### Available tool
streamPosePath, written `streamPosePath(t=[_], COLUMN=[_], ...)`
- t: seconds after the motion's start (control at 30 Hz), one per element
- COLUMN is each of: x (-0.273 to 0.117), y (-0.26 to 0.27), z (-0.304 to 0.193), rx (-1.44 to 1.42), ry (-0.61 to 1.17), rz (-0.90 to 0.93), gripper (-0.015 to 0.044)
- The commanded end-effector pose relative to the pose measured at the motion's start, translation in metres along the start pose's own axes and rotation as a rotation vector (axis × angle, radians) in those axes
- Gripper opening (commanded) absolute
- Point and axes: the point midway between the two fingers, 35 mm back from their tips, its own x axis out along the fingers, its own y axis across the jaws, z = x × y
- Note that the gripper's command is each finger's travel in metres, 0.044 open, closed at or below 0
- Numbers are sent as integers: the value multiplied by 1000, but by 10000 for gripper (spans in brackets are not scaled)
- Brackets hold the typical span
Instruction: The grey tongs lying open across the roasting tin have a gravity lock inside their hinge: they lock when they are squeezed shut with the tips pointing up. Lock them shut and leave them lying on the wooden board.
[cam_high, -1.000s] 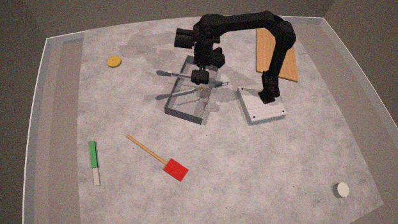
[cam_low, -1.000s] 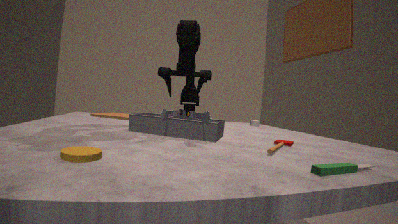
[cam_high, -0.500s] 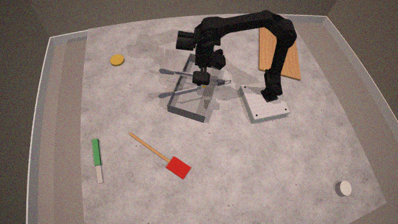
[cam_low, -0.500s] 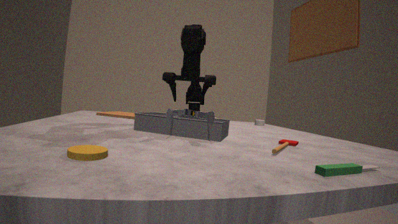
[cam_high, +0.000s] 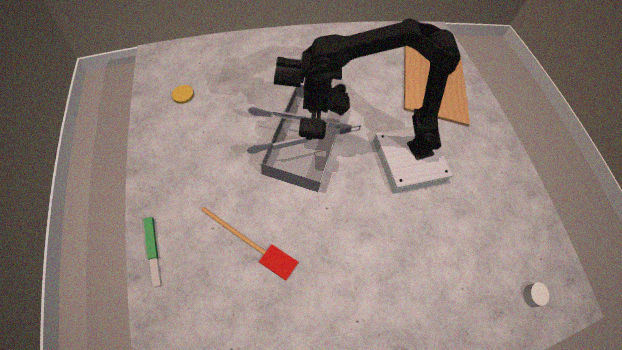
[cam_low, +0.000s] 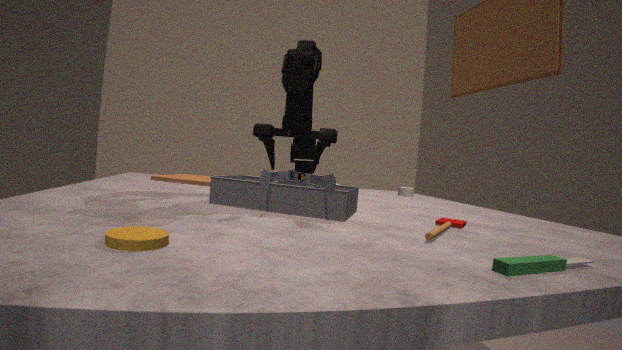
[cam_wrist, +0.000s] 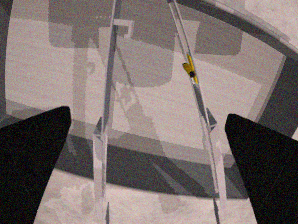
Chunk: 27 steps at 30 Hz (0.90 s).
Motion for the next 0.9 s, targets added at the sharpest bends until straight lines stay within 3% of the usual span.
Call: streamPosePath(t=[0.0,0.87], x=[9,52], y=[-1,-1], z=[1,7], rx=[-5,-3], ry=[-2,-2], rz=[-4,-3], gripper=[440,440])
